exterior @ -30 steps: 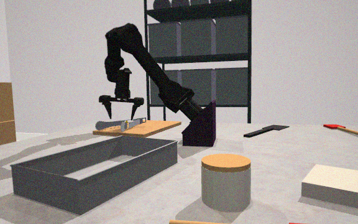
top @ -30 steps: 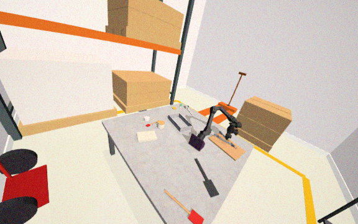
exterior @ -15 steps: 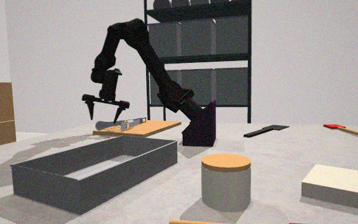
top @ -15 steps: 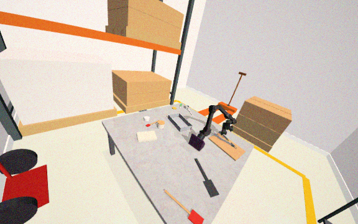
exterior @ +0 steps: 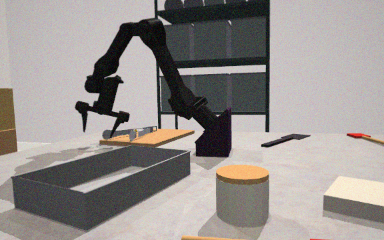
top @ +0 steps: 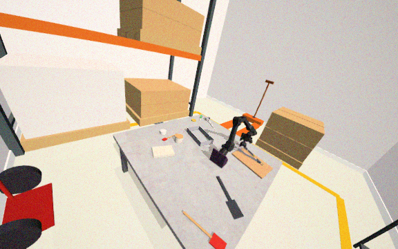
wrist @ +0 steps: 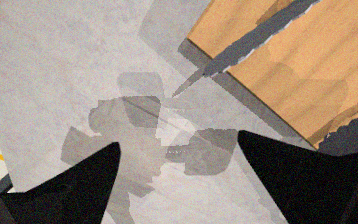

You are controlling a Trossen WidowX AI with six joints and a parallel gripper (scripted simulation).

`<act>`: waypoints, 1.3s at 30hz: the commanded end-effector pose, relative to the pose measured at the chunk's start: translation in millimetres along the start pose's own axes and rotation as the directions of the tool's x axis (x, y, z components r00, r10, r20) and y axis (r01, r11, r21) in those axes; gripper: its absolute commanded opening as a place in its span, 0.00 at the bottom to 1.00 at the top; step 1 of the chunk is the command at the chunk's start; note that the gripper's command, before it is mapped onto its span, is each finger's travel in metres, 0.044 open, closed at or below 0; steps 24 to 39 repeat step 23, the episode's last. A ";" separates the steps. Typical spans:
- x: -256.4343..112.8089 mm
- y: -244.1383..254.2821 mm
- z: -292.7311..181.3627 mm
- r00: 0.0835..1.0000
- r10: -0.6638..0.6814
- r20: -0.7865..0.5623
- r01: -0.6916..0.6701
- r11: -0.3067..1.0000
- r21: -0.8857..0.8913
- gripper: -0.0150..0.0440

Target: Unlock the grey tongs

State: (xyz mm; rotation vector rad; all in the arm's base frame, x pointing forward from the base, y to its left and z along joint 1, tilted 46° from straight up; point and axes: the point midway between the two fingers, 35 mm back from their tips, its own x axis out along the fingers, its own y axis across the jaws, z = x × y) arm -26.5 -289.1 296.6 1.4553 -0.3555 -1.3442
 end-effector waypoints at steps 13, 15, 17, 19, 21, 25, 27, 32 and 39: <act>22.7 38.6 -187.0 0.833 -0.052 -0.551 -0.220 0.883 -0.415 1.00; 17.9 37.1 -214.9 0.781 -0.084 -0.619 -0.270 0.848 -0.456 1.00; 10.8 34.1 -242.2 0.722 -0.122 -0.681 -0.324 0.810 -0.488 1.00; 1.9 29.2 -268.7 0.659 -0.163 -0.734 -0.383 0.767 -0.515 1.00; -13.6 27.6 -291.9 0.599 -0.179 -0.780 -0.462 0.718 -0.520 1.00; -26.1 20.0 -314.9 0.531 -0.228 -0.816 -0.519 0.674 -0.526 1.00; -26.1 20.0 -314.9 0.531 -0.228 -0.816 -0.519 0.674 -0.526 1.00; -26.1 20.0 -314.9 0.531 -0.228 -0.816 -0.519 0.674 -0.526 1.00; -26.1 20.0 -314.9 0.531 -0.228 -0.816 -0.519 0.674 -0.526 1.00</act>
